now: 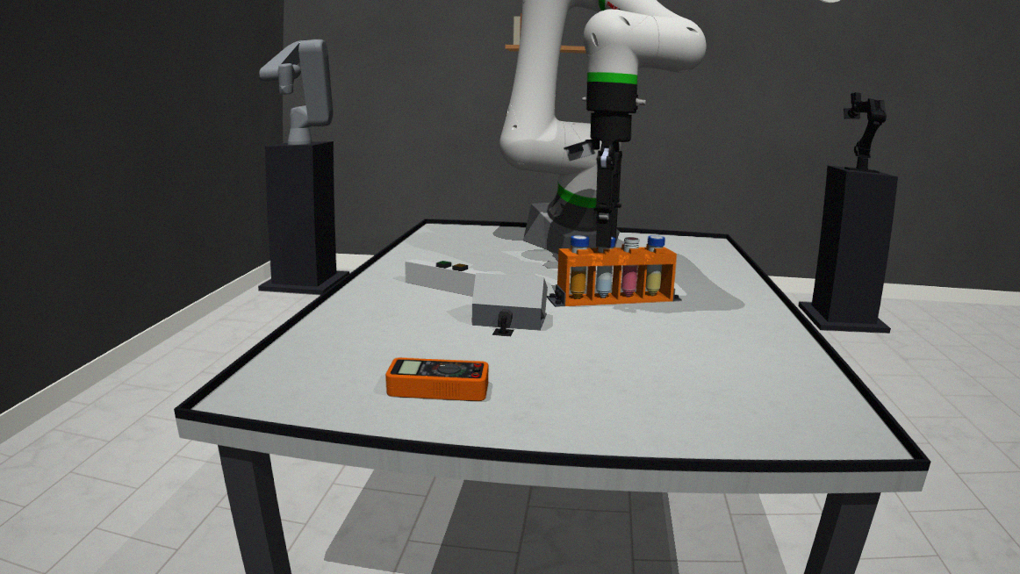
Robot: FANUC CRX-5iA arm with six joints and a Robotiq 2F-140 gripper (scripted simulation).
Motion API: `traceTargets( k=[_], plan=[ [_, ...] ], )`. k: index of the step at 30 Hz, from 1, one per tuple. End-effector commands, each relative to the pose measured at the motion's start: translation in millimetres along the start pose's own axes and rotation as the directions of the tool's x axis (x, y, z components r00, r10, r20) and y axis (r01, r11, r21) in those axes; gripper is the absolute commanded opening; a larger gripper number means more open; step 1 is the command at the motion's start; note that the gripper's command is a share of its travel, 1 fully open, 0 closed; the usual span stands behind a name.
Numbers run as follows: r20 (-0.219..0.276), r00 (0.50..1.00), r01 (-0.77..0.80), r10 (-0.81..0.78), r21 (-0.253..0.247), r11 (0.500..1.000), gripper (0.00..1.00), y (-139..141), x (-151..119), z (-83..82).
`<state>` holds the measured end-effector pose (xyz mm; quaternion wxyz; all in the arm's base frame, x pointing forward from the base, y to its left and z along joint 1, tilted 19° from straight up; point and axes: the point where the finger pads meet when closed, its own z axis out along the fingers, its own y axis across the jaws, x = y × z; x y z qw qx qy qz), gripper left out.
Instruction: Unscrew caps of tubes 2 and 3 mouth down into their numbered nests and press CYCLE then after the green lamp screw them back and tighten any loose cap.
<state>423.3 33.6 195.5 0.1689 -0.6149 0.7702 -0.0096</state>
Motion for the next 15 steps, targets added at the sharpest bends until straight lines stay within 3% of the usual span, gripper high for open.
traceTargets(
  k=[1,15],
  plan=[
    [0.0,1.0,0.0,0.0,0.002,1.0,0.3,-0.6,-0.1,-0.8],
    [0.0,0.999,0.05,-0.05,0.002,0.999,0.3,-0.6,-0.1,-1.0]
  ],
)
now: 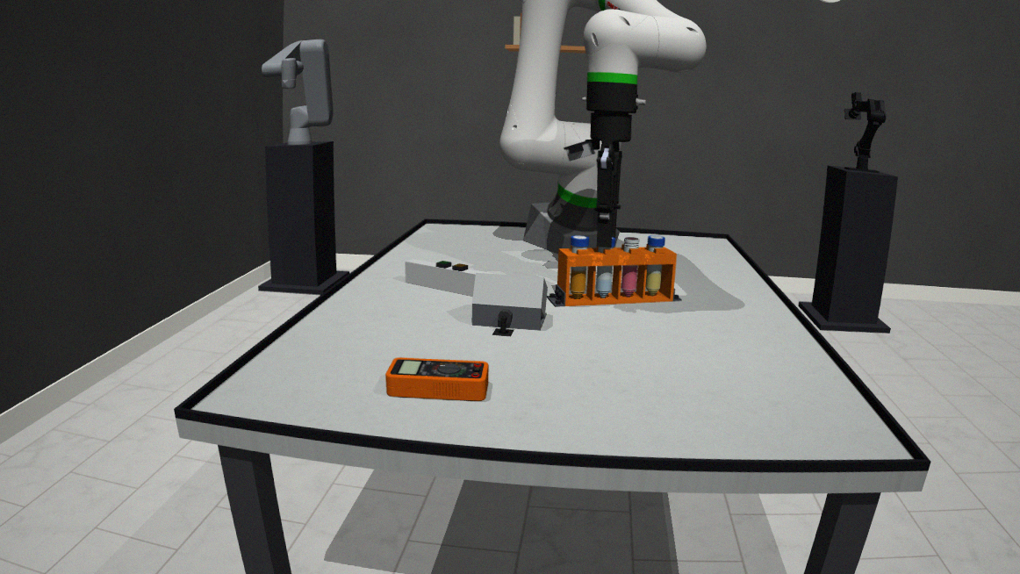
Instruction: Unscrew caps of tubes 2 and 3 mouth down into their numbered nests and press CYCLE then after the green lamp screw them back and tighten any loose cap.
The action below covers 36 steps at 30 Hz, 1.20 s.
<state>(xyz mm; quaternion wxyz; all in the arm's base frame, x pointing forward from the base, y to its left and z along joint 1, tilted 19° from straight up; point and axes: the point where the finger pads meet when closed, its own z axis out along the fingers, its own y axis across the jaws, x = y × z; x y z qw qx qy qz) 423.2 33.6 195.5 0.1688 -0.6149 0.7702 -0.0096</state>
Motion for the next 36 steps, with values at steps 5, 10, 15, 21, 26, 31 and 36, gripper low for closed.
traceTargets(
  k=[5,10,15,21,26,31,36],
  plan=[
    [0.0,0.955,0.296,-0.296,0.002,0.955,0.3,-0.7,-0.1,-1.0],
    [-0.001,0.9,0.435,-0.435,0.002,0.9,0.3,-0.7,-0.1,-1.1],
    [-0.001,0.765,0.644,-0.644,0.002,0.765,0.3,-0.6,-0.1,-1.2],
    [-0.002,0.54,0.842,-0.842,0.001,0.54,0.3,-0.7,-0.1,-1.3],
    [-0.002,0.5,0.866,-0.866,0.001,0.5,0.3,-0.7,-0.1,-1.5],
    [-0.002,0.5,0.866,-0.866,0.001,0.5,0.41,-0.7,-0.1,-1.3],
    [-0.002,0.5,0.866,-0.866,0.001,0.5,0.41,-0.7,-0.1,-1.3]
  ],
)
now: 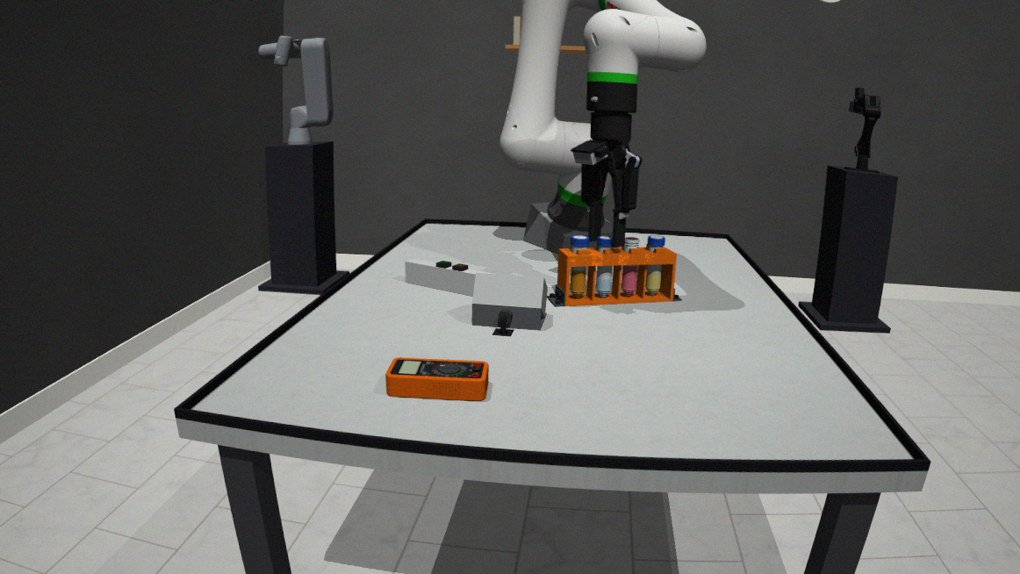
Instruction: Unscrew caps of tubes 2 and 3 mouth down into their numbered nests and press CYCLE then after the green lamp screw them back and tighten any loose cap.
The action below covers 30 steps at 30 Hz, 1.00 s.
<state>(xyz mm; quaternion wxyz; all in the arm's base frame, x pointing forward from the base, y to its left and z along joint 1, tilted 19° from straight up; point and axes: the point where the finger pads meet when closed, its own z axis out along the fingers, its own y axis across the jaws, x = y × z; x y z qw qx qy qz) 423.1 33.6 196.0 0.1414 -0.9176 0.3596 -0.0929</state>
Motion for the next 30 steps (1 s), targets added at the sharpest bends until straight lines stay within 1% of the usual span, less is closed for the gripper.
traceTargets(
  k=[1,6,7,9,13,17,21,23,24,25,26,27,30],
  plan=[
    [-0.001,1.0,0.0,0.0,0.001,1.0,0.41,-0.4,0.5,-0.8],
    [-0.001,1.0,0.0,0.0,0.001,1.0,0.41,-0.4,0.5,-0.8],
    [-0.001,0.997,-0.083,0.083,0.001,0.997,0.41,-0.3,0.6,-0.6],
    [-0.001,0.969,-0.247,0.247,0.001,0.969,0.41,-0.4,0.6,-0.6],
    [0.0,0.921,-0.389,0.389,0.002,0.921,0.41,-0.3,0.6,-0.6],
    [0.001,0.822,-0.569,0.569,0.002,0.822,0.41,-0.4,0.6,-0.6],
    [0.002,0.694,-0.719,0.719,0.002,0.694,0.41,-0.4,0.6,-0.6],
    [0.002,0.694,-0.719,0.719,0.002,0.694,0.41,-0.4,0.6,-0.6],
    [0.0,0.616,-0.788,0.788,0.002,0.616,0.41,-0.3,0.6,-0.6],
    [0.001,0.553,-0.833,0.833,0.002,0.553,0.41,-0.3,0.5,-0.6],
    [0.003,0.521,-0.854,0.854,0.001,0.521,0.41,-0.3,0.5,-0.6],
    [0.0,0.5,-0.866,0.866,0.002,0.5,0.41,-0.3,0.6,-0.6],
    [0.0,0.5,-0.866,0.866,0.002,0.5,0.41,-0.3,0.5,-0.6]
  ],
)
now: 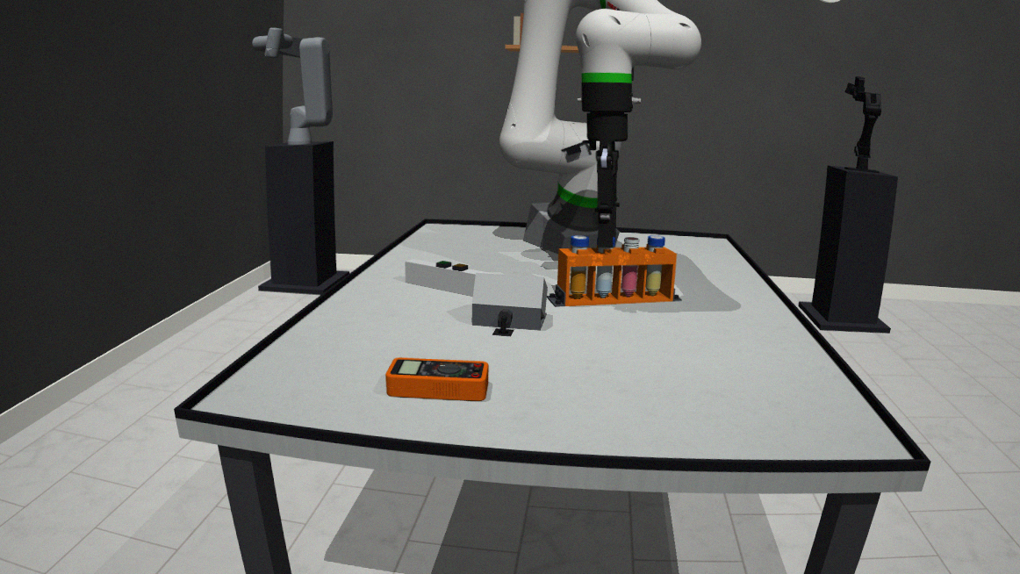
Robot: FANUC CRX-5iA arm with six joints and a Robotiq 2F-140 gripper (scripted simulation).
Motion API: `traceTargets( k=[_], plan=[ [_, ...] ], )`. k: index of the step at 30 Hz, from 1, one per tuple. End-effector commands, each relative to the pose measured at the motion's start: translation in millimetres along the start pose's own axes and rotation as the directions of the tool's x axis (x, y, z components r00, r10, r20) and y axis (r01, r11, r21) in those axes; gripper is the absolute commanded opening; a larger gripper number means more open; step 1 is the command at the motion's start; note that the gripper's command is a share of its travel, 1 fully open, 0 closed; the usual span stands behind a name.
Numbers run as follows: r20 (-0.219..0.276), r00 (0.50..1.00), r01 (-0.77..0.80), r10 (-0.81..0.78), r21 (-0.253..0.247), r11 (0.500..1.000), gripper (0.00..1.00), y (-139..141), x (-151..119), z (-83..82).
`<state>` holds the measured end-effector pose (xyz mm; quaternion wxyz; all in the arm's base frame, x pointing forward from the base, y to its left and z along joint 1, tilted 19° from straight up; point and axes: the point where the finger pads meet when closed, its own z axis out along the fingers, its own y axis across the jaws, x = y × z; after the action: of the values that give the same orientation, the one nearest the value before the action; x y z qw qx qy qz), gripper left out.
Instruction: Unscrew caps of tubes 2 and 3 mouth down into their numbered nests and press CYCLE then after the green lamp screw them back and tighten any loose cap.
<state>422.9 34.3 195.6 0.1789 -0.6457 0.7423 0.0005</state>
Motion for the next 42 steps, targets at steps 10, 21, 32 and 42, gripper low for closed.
traceTargets(
  k=[10,21,32,42],
  plan=[
    [-0.037,0.996,-0.078,0.078,0.016,0.997,0.3,-1.3,0.8,-1.3],
    [-0.039,0.999,0.022,-0.022,0.013,1.0,0.3,-1.2,0.7,-1.5],
    [-0.04,0.89,0.455,-0.454,-0.005,0.891,0.3,-1.2,0.7,-2.0],
    [-0.033,0.565,0.824,-0.824,-0.024,0.566,0.3,-1.2,0.7,-2.4]
  ],
)
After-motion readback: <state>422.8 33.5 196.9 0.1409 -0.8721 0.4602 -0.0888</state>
